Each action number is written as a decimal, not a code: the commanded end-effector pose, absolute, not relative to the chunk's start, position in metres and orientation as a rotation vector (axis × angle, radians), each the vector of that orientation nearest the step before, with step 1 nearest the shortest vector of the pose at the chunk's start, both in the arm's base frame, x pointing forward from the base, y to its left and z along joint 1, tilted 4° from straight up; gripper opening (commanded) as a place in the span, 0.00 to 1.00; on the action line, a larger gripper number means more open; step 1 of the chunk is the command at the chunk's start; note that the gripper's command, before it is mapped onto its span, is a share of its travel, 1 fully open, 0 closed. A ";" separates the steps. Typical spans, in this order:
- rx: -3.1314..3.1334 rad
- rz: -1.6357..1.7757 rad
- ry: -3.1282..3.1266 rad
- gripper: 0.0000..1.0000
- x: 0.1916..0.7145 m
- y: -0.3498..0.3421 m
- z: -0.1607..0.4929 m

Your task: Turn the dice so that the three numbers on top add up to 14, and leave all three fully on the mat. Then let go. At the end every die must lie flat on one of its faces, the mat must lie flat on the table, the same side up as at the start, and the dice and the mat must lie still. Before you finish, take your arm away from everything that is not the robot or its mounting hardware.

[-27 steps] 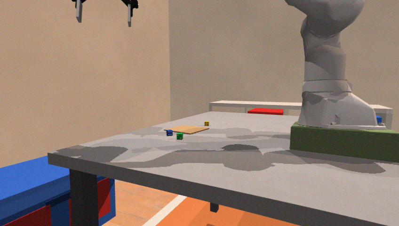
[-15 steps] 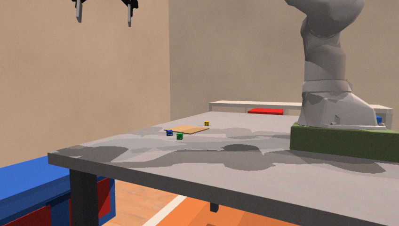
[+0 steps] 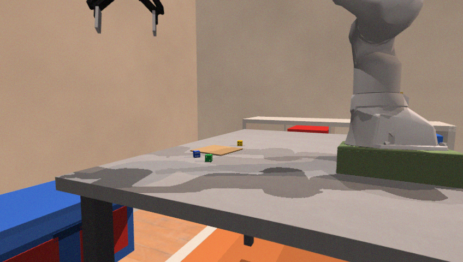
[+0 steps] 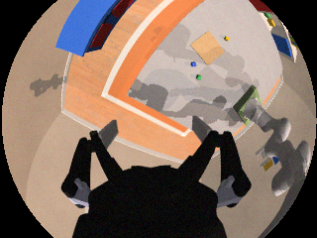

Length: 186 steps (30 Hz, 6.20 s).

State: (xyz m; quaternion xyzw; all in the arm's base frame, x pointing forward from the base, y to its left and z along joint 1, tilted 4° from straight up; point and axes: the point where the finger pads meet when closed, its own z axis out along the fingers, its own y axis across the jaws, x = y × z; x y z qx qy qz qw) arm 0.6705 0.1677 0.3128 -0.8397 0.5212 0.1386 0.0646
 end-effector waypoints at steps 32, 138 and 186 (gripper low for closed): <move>-2.153 -0.054 2.350 1.00 0.537 -0.188 0.167; -2.052 -0.100 2.437 1.00 0.445 -0.233 0.024; -2.052 -0.100 2.437 1.00 0.514 -0.030 0.009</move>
